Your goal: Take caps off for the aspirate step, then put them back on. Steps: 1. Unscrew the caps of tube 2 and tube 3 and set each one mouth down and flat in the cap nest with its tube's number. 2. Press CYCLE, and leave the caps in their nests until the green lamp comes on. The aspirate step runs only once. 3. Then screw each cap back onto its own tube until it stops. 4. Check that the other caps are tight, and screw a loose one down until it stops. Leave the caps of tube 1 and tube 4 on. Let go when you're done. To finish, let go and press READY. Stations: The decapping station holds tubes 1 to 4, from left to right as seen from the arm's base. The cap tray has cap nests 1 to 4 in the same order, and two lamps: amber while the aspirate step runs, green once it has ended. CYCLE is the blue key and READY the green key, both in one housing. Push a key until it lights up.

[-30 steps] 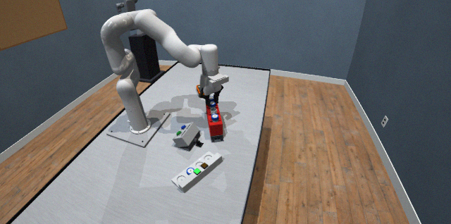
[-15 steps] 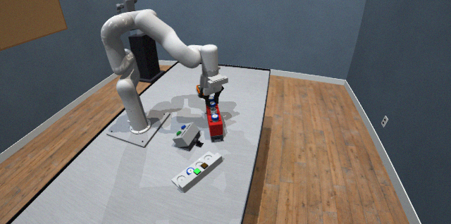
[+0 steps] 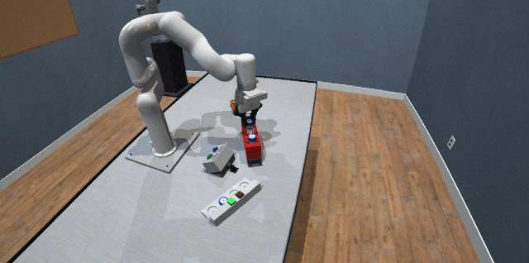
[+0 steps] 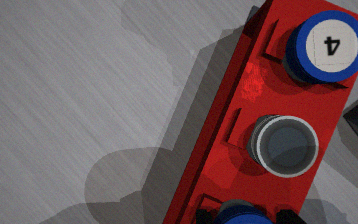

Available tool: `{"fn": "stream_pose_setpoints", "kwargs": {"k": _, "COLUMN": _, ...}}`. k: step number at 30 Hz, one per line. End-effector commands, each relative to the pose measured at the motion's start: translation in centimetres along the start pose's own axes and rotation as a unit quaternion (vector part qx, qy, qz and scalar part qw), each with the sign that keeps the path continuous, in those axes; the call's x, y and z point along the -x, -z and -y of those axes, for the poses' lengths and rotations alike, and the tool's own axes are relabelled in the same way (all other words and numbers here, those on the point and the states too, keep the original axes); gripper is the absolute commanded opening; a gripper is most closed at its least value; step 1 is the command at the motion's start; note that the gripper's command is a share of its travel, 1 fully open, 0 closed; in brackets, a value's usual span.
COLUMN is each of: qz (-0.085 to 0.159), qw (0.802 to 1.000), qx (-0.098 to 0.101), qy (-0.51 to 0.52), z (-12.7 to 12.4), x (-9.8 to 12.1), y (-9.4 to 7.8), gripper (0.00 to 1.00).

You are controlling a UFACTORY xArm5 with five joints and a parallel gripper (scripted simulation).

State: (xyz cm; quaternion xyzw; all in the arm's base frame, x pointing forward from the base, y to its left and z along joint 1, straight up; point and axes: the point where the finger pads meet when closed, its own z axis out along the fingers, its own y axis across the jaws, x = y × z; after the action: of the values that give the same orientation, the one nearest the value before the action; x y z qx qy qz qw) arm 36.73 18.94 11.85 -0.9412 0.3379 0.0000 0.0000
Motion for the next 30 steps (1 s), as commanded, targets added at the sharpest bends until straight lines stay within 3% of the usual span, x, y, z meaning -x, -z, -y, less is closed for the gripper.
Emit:
{"fn": "stream_pose_setpoints", "kwargs": {"k": 1, "qz": -0.001, "qw": 1.0, "qx": -0.002, "qy": 0.0, "z": 0.12, "x": -0.05, "y": 0.11, "gripper": 0.0}}
{"fn": "stream_pose_setpoints", "kwargs": {"k": 13, "qz": -0.001, "qw": 1.0, "qx": -0.002, "qy": 0.0, "z": 0.12, "x": -0.05, "y": 0.11, "gripper": 0.0}}
{"fn": "stream_pose_setpoints", "kwargs": {"k": 23, "qz": -0.001, "qw": 0.991, "qx": -0.002, "qy": -0.133, "z": 0.11, "x": -0.05, "y": 0.07, "gripper": 0.0}}
{"fn": "stream_pose_setpoints", "kwargs": {"k": 30, "qz": 0.0, "qw": 0.969, "qx": -0.002, "qy": -0.247, "z": 0.11, "x": -0.05, "y": 0.04, "gripper": 0.0}}
